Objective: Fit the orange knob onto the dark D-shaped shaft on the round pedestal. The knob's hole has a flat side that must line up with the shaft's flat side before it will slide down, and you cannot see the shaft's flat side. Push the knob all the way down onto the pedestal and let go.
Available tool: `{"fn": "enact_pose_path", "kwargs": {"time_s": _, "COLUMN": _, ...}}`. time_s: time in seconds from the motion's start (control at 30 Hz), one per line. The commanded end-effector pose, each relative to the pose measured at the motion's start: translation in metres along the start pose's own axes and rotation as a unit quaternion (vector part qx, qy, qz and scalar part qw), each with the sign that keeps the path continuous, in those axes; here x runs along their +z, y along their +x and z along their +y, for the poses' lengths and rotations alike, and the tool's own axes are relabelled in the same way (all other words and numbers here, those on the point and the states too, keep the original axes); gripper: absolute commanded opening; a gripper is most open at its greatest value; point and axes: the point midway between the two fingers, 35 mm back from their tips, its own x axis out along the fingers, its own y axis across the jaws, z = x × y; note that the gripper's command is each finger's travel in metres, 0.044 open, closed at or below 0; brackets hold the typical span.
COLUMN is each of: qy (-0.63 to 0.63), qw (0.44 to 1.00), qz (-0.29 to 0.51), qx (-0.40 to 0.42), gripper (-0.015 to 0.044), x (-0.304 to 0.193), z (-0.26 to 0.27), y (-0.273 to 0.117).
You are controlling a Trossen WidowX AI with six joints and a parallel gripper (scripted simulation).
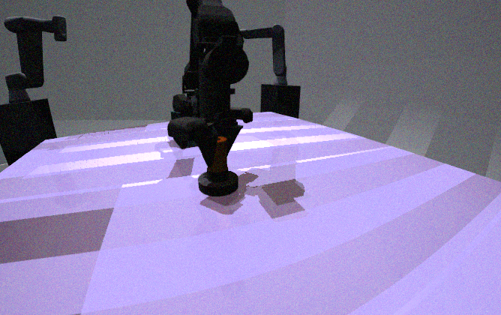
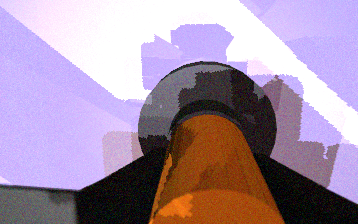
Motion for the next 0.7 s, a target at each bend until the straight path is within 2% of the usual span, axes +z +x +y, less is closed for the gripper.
{"fn": "enact_pose_path", "kwargs": {"time_s": 0.0, "qy": 0.0, "qw": 1.0, "qz": 0.0, "qx": 0.0, "gripper": 0.0, "x": -0.0001, "z": 0.0001, "y": -0.0004}}
{"fn": "enact_pose_path", "kwargs": {"time_s": 0.1, "qy": 0.0, "qw": 1.0, "qz": 0.0, "qx": 0.0, "gripper": 0.0, "x": -0.0001, "z": 0.0001, "y": -0.0004}}
{"fn": "enact_pose_path", "kwargs": {"time_s": 0.67, "qy": 0.0, "qw": 1.0, "qz": 0.0, "qx": 0.0, "gripper": 0.044, "x": -0.0001, "z": 0.0001, "y": -0.0004}}
